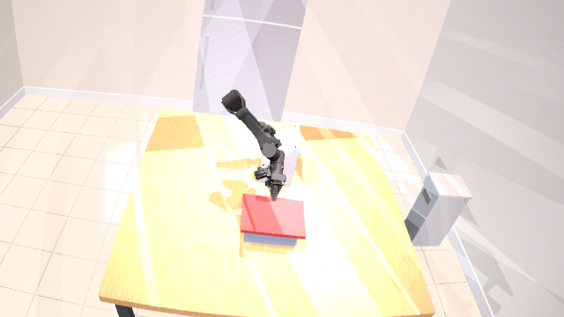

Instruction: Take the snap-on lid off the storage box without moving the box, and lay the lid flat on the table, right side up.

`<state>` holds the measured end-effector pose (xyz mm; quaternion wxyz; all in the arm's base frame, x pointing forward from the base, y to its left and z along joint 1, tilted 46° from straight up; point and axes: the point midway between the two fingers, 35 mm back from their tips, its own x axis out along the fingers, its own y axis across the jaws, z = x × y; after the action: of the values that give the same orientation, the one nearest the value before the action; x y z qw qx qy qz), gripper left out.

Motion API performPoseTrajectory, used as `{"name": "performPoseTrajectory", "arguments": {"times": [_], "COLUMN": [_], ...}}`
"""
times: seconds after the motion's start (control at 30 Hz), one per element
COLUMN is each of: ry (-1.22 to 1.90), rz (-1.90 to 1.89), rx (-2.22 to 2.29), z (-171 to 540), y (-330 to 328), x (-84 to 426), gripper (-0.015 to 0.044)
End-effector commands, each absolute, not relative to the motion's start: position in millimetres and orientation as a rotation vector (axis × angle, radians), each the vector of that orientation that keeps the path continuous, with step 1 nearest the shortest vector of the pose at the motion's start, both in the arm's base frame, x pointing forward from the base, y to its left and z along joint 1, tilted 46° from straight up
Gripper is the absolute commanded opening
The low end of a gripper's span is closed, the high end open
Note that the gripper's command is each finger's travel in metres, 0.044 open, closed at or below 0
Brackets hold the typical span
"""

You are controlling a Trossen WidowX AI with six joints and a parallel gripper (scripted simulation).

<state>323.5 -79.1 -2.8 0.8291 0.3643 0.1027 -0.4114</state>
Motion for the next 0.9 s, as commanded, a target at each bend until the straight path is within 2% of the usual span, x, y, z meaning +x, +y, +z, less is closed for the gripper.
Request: {"name": "performPoseTrajectory", "arguments": {"times": [0.0, 0.87], "ry": [0.223, 0.223], "rz": [-0.866, -0.865], "rx": [0.771, 0.773], "z": [-0.8, 23.0], "y": [-77.1, -54.4], "x": [323.7, 335.0], "gripper": [0.0000, 0.0000]}}
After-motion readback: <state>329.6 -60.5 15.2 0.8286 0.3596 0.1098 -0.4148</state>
